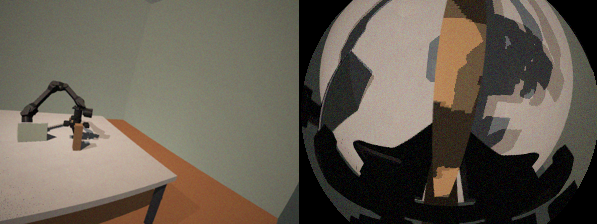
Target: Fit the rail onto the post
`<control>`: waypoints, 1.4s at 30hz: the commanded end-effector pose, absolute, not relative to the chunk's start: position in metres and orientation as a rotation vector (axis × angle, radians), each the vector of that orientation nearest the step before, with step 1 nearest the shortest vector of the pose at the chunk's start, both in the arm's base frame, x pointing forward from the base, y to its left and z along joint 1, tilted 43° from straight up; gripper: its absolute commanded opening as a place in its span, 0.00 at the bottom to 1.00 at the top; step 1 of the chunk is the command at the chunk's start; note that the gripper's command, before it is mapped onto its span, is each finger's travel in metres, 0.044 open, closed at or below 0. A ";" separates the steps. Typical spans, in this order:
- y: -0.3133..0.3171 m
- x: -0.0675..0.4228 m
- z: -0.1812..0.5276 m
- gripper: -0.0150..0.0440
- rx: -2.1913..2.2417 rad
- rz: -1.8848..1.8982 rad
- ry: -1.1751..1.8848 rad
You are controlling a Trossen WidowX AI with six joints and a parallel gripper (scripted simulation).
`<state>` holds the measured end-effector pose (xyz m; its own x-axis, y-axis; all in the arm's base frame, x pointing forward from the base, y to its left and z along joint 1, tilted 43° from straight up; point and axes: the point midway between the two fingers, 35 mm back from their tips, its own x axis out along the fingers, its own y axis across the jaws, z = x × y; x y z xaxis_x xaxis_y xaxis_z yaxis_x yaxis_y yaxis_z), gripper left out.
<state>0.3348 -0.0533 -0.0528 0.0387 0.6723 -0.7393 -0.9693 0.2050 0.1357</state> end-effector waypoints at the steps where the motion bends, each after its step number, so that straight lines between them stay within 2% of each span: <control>1: -0.055 0.335 -0.054 0.25 -0.471 1.330 0.796; 42: -0.065 0.332 -0.062 0.25 -0.472 1.329 0.796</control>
<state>0.3316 -0.0631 -0.0610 0.0382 0.6711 -0.7403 -0.9693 0.2050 0.1359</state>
